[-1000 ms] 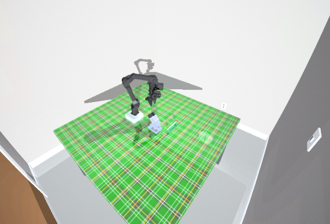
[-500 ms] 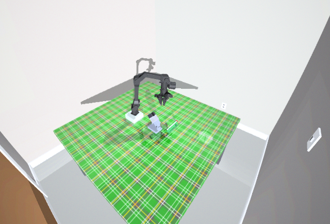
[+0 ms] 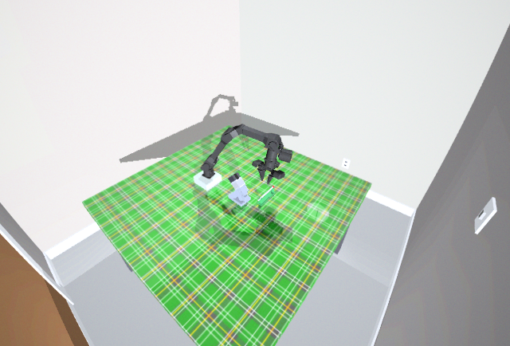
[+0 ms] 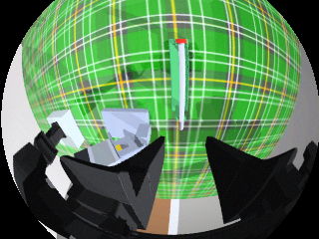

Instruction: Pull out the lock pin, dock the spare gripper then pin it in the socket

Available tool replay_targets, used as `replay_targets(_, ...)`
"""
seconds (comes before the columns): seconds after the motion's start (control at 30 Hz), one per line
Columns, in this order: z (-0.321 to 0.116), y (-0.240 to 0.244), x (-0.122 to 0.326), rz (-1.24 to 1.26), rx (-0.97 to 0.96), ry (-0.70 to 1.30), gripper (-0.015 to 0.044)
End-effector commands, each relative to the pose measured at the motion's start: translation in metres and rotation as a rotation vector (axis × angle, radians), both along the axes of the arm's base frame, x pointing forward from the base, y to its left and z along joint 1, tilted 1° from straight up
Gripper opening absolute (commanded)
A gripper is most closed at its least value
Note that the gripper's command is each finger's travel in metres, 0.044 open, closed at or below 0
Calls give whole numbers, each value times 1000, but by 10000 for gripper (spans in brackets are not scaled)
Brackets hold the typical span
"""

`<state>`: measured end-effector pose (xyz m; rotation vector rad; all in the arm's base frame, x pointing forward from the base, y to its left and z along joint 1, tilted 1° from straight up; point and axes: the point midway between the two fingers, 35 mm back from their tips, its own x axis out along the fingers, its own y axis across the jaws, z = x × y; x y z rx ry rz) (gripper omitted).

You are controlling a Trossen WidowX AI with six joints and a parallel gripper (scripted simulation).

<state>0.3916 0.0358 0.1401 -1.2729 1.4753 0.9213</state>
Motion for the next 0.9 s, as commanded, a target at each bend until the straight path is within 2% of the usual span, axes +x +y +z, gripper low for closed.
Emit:
replay_targets(0.0, 6, 7, 3, 26, 18, -14, 180)
replay_targets(0.17, -3, 7, 4, 26, 18, -15, 180)
replay_targets(0.53, -62, 8, 7, 26, 18, -15, 180)
replay_targets(0.87, -74, 9, 8, 26, 19, -15, 180)
